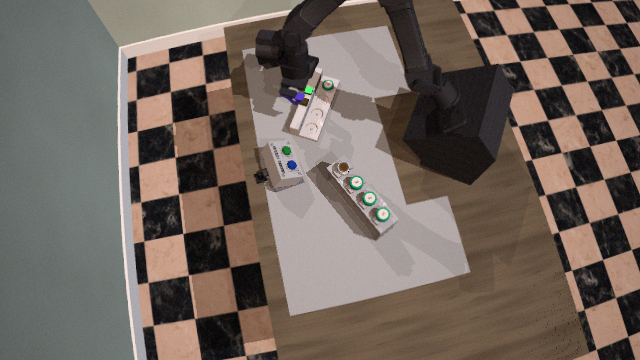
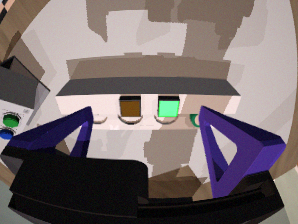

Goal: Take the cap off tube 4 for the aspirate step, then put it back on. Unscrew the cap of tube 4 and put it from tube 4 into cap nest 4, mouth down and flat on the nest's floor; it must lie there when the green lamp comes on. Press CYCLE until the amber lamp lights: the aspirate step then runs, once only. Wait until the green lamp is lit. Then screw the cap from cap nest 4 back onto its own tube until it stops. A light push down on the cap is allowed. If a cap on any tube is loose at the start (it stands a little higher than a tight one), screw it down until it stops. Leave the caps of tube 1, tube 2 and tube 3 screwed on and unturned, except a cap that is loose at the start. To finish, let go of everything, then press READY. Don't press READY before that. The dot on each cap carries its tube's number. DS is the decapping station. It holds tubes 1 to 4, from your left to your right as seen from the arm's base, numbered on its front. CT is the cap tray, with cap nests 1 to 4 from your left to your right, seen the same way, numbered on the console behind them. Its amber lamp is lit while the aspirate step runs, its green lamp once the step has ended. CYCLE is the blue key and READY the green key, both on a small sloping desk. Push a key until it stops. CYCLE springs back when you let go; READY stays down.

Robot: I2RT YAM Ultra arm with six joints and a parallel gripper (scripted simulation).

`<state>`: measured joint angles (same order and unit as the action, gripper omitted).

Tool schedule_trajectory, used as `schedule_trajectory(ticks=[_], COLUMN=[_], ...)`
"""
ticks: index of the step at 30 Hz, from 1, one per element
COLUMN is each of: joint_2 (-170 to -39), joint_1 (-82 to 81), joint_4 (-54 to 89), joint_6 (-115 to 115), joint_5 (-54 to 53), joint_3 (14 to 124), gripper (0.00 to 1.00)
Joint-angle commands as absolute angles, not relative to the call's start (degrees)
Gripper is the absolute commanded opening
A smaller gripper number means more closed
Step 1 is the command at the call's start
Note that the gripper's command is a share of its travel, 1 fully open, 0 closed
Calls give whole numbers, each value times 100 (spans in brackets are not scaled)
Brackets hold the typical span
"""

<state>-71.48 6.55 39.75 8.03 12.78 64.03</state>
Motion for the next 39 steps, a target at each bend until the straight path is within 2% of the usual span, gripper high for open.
schedule_trajectory(ticks=[1, 33, 34, 39], joint_2=[-7096, -7096, -6932, -6134], joint_1=[648, 648, 733, 1265], joint_4=[3910, 3910, 3979, 4381], joint_6=[791, 791, 728, 343], joint_5=[1273, 1273, 1215, 844], joint_3=[6454, 6454, 6371, 6042], gripper=[100, 100, 47, 47])
